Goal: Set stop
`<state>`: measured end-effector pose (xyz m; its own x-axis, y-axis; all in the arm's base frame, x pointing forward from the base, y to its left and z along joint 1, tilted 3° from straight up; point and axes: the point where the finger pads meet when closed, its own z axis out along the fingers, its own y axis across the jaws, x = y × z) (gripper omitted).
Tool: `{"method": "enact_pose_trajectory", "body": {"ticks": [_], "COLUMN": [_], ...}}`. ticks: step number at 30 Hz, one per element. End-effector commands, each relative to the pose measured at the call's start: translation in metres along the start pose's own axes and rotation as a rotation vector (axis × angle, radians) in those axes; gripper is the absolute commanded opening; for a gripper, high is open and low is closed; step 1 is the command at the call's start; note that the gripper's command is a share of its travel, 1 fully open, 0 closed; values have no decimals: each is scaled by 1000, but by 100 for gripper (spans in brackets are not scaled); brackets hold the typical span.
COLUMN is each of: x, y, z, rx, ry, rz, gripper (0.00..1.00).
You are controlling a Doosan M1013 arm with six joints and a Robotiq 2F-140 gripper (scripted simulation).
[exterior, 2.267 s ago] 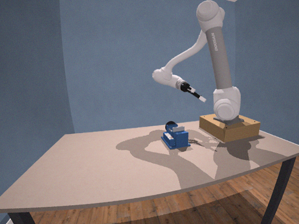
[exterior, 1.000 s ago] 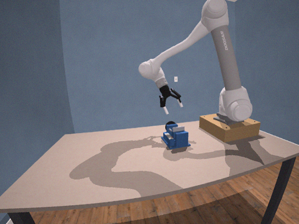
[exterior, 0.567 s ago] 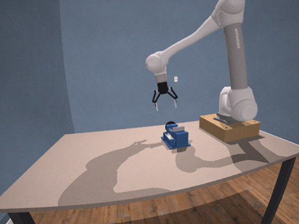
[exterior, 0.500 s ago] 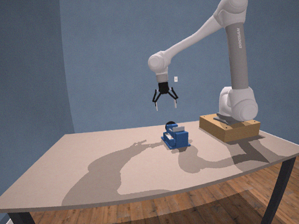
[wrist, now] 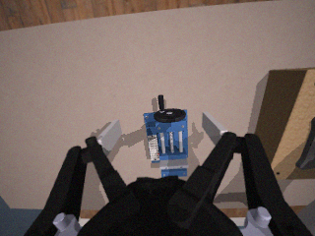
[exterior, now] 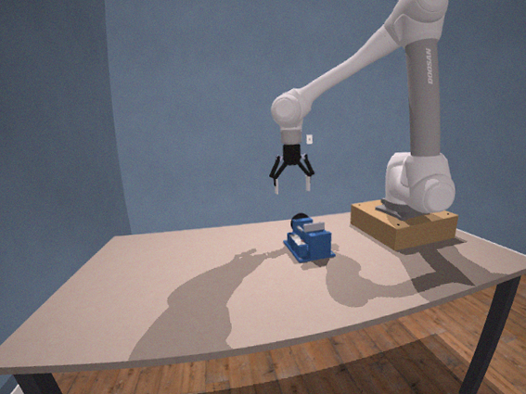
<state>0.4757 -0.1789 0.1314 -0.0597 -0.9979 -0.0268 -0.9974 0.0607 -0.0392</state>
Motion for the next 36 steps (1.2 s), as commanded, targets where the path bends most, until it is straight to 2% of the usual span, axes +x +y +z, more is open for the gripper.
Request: {"method": "enact_pose_trajectory", "body": {"ticks": [1,3,4,7,13,16,23,29,36], "x": [0,0,-1,-14,-83,-103,-114,-114,-115], "y": [0,0,0,-3,-19,-24,-27,-27,-27], "z": [0,0,0,0,-1,-1,-1,31,33], "rx": [0,0,1,1,1,1,1,1,1], "ry": [0,0,-1,-6,-6,-6,-6,-6,-6], "rz": [0,0,0,-2,-2,-2,-2,-2,-2], "gripper": [100,100,33,33,33,33,33,33,33]}}
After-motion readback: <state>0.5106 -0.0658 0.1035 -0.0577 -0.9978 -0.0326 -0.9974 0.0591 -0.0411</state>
